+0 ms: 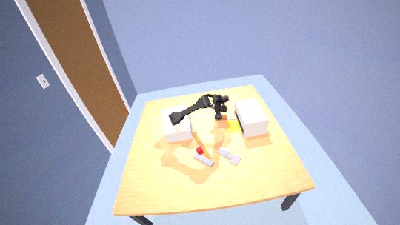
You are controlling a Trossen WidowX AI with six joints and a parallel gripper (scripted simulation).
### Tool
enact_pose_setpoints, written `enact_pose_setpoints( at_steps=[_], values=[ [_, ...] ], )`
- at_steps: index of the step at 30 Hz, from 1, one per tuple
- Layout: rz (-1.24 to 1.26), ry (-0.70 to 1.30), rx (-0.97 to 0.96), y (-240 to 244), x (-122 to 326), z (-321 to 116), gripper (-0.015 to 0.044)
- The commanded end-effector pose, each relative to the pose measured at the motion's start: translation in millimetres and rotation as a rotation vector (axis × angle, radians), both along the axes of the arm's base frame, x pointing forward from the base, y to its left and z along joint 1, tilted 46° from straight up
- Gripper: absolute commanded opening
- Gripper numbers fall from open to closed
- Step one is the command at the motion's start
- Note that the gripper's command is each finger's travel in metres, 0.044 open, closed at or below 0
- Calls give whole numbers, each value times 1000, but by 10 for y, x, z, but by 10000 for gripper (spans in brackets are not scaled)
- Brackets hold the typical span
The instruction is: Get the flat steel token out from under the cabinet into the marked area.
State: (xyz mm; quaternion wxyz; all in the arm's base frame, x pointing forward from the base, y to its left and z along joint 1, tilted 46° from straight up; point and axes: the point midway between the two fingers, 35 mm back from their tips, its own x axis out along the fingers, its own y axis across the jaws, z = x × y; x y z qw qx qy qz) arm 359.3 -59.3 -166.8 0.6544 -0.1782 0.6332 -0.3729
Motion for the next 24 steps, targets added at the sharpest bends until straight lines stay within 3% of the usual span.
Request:
enact_pose_setpoints(
  at_steps=[1, 24],
  values=[
    [0, -3, 2, -17, 68, 10, 0],
    [0, -4, 2, -75, 292, 47, 0]
  ],
)
